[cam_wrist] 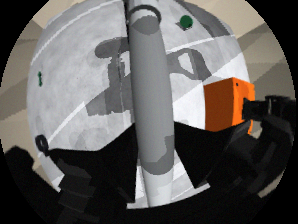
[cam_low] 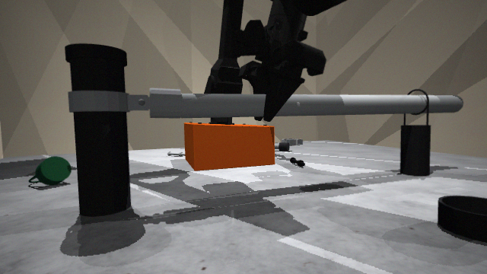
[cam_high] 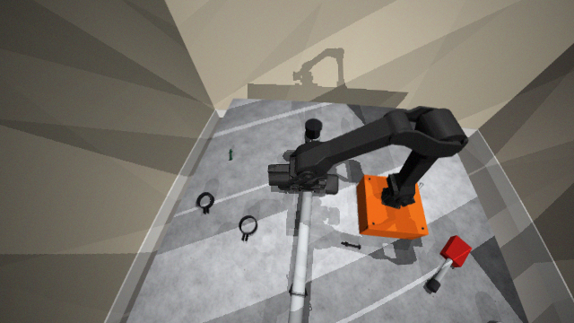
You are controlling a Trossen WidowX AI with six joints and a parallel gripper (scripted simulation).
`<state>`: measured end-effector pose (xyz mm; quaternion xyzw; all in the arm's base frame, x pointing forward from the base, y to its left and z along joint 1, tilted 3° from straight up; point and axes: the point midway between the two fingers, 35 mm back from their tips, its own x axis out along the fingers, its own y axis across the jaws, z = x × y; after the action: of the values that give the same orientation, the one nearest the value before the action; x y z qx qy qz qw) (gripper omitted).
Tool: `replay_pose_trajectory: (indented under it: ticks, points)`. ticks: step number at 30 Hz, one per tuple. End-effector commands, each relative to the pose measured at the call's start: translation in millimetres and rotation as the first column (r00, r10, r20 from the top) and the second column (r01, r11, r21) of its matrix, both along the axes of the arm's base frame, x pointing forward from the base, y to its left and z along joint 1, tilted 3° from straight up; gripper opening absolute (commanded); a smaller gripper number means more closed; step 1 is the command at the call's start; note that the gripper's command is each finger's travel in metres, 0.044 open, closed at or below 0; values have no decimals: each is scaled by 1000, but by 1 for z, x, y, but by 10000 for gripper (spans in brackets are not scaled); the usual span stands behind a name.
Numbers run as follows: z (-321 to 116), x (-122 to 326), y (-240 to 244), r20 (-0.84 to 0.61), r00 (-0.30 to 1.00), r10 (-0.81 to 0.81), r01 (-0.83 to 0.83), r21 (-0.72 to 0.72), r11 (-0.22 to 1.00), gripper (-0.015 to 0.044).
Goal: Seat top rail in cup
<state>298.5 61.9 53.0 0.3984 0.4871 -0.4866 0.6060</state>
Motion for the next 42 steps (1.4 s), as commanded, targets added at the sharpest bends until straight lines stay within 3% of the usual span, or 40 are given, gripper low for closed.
replay_pose_trajectory:
  ticks: [1, 42]
  points:
    - [2, 1, -6, 6, 1000, -2, 2, -13, 1000, 0]
    - [0, 0, 0, 0, 1000, 0, 0, -1, 1000, 0]
